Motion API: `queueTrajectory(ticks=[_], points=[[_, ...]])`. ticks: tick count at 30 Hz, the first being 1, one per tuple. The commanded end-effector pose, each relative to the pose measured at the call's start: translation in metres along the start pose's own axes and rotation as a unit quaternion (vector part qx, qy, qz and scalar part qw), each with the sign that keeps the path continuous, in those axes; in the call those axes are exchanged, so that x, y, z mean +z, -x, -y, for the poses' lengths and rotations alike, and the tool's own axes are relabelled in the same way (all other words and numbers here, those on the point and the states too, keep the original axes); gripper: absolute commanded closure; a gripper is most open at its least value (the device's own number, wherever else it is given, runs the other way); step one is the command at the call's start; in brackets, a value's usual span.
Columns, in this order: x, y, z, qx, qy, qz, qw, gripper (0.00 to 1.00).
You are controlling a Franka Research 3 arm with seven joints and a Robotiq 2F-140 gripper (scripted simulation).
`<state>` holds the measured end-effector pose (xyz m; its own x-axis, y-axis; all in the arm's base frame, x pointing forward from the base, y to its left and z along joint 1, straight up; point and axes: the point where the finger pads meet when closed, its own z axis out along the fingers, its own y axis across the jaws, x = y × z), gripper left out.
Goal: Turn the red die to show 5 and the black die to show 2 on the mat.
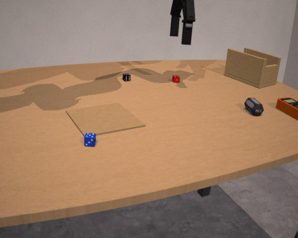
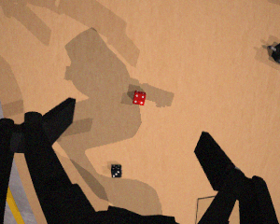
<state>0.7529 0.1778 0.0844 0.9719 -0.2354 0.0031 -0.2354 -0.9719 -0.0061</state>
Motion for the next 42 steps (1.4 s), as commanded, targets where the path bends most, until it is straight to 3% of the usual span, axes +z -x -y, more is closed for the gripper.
queueTrajectory(ticks=[1,31,42], points=[[0.0005,0.0015,-0.0018,-0.029,0.004,0.004,1.000,0.00],[0.0005,0.0015,-0.0018,-0.027,0.004,0.004,1.000,0.00],[0.0071,0.0025,-0.0027,0.110,0.005,0.008,0.994,0.00]])
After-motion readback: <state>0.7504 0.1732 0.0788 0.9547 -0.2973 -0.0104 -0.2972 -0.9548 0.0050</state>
